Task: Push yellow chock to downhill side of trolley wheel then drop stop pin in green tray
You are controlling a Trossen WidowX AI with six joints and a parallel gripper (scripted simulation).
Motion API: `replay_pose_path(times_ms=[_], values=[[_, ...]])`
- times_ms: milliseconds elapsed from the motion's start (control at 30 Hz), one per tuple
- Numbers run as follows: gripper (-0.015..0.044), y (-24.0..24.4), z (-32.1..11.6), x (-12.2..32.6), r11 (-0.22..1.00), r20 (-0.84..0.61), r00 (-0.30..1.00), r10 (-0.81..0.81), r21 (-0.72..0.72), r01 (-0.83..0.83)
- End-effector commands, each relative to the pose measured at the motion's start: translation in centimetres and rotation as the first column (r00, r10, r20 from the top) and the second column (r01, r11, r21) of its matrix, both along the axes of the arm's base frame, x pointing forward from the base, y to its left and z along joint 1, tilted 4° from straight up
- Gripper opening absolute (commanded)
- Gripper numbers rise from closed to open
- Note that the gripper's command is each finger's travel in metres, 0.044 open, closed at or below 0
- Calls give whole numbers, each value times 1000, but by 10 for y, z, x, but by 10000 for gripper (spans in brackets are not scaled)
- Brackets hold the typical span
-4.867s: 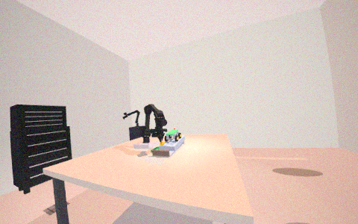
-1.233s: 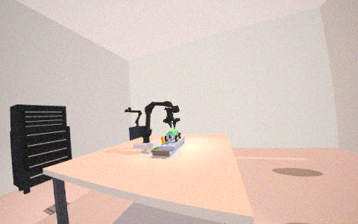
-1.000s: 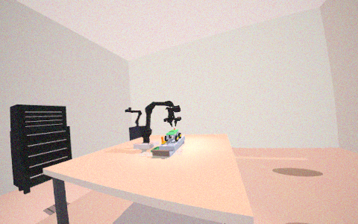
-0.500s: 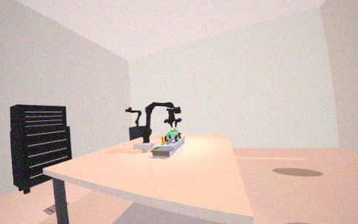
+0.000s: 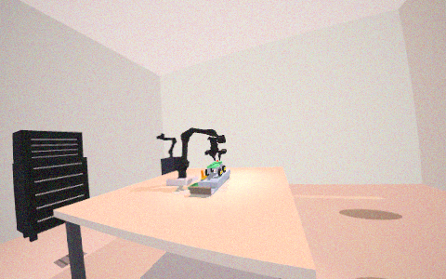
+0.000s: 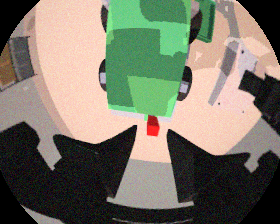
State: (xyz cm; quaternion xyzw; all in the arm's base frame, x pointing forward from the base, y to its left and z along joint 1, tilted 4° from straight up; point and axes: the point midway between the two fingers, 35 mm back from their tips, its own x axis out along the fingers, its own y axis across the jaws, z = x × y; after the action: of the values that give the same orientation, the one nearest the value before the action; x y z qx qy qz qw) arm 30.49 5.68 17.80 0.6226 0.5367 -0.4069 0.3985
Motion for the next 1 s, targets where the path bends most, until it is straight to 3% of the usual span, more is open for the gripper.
replay_pose_path(times_ms=[0,800,967], values=[[190,2,-5,0,1000,-3,1000,-2,3,2],[190,14,-36,3,1000,-3,1000,-2,4,2],[59,13,-33,3,1000,0,1000,0,5,0]])
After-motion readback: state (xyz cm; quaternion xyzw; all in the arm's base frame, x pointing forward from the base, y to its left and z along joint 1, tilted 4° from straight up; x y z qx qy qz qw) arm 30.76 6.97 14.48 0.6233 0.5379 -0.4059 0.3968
